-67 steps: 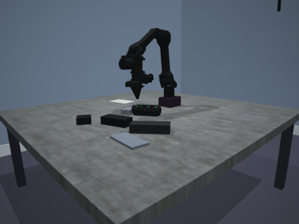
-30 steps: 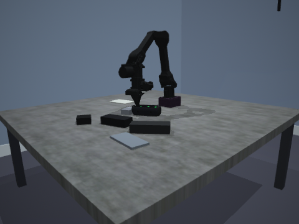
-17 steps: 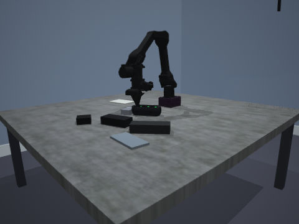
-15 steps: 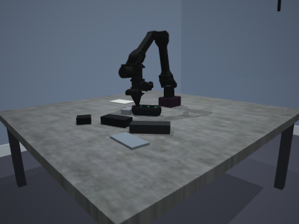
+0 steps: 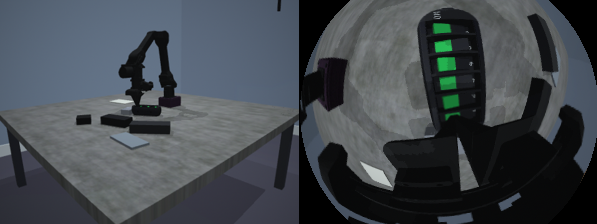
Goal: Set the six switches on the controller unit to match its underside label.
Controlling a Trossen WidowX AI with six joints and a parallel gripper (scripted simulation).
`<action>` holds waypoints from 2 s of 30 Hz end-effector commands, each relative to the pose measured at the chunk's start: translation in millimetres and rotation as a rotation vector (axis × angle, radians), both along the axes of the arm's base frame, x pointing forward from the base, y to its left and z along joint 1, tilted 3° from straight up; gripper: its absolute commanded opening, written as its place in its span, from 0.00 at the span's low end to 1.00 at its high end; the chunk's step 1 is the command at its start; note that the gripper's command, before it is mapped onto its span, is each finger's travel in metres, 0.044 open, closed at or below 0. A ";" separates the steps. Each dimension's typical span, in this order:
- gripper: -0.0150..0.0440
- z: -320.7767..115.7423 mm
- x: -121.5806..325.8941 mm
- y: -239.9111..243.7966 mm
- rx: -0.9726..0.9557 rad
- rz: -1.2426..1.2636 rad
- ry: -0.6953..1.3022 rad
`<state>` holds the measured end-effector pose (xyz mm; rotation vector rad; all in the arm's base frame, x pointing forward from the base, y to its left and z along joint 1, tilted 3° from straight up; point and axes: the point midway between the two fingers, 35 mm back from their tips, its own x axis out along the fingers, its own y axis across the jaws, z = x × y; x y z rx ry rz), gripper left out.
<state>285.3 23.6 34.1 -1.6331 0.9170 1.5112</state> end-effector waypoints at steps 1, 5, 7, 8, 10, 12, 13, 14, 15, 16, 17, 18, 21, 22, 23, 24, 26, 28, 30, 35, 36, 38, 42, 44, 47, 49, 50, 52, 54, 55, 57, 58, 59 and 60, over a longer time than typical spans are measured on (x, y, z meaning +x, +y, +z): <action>0.25 -2.5 -2.3 -0.6 -0.002 0.004 0.008; 0.25 -3.1 -2.3 -0.6 -0.002 0.004 0.008; 0.25 -3.3 -2.3 -0.6 -0.002 0.004 0.008; 0.25 -3.5 -2.3 -0.6 -0.002 0.004 0.008; 0.25 -3.7 -2.3 -0.6 -0.002 0.004 0.008; 0.25 -4.0 -2.3 -0.6 -0.002 0.004 0.008; 0.25 -4.1 -2.3 -0.6 -0.002 0.004 0.008; 0.25 -4.3 -2.2 -0.6 -0.002 0.004 0.008; 0.25 -4.4 -2.2 -0.6 -0.002 0.004 0.008; 0.25 -4.5 -2.2 -0.6 -0.002 0.004 0.008; 0.25 -4.7 -2.2 -0.6 -0.002 0.004 0.008; 0.25 -4.8 -2.2 -0.6 -0.002 0.004 0.008; 0.25 -5.2 -2.2 -0.6 -0.002 0.004 0.008; 0.25 -5.3 -2.2 -0.7 -0.002 0.004 0.008; 0.25 -5.5 -2.2 -0.7 -0.002 0.004 0.008; 0.25 -5.6 -2.2 -0.7 -0.002 0.004 0.008; 0.25 -5.9 -2.2 -0.7 -0.002 0.004 0.008; 0.25 -6.1 -2.2 -0.7 -0.002 0.004 0.008; 0.25 -6.4 -2.1 -0.7 -0.002 0.004 0.008; 0.25 -7.1 -2.1 -0.7 -0.002 0.004 0.008; 0.25 -7.2 -2.1 -0.7 -0.002 0.004 0.008; 0.25 -7.5 -2.1 -0.7 -0.002 0.004 0.008; 0.25 -8.0 -2.1 -0.7 -0.002 0.004 0.008; 0.25 -8.3 -2.1 -0.7 -0.002 0.004 0.008; 0.25 -8.7 -2.0 -0.8 -0.002 0.004 0.008; 0.25 -8.9 -2.0 -0.8 -0.002 0.004 0.008; 0.25 -9.1 -2.0 -0.8 -0.002 0.004 0.008; 0.25 -9.3 -2.0 -0.8 -0.002 0.004 0.008; 0.25 -9.6 -2.0 -0.8 -0.002 0.004 0.008; 0.25 -9.8 -2.0 -0.8 -0.002 0.004 0.008; 0.25 -10.0 -2.0 -0.8 -0.002 0.004 0.008; 0.25 -0.5 -0.5 0.2 0.001 0.000 -0.002; 0.25 6.9 -0.6 0.3 0.001 0.001 0.000; 0.25 19.5 -1.4 0.6 0.000 0.002 0.003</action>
